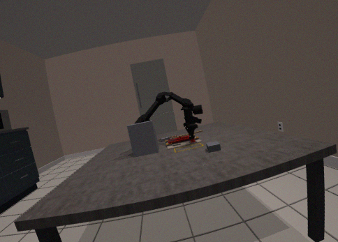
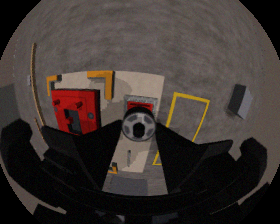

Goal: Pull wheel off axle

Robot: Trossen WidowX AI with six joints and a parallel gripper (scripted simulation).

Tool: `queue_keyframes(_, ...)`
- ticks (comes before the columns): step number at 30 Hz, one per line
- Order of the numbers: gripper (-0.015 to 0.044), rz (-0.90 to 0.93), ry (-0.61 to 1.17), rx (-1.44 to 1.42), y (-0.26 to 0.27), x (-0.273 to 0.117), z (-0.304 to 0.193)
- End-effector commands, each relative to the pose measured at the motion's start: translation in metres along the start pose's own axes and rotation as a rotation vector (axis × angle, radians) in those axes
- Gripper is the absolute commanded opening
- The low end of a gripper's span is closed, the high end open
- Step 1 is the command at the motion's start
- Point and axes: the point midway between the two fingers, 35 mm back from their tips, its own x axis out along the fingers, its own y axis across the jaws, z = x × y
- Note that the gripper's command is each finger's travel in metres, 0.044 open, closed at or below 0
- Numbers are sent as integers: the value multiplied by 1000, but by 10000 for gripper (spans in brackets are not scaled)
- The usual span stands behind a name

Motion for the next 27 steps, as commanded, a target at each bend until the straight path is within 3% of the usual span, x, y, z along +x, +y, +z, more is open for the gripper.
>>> queue_keyframes(1,0,-4,-21,24,-3,-19,-1)
queue_keyframes(27,0,-3,-23,27,-3,-28,-2)
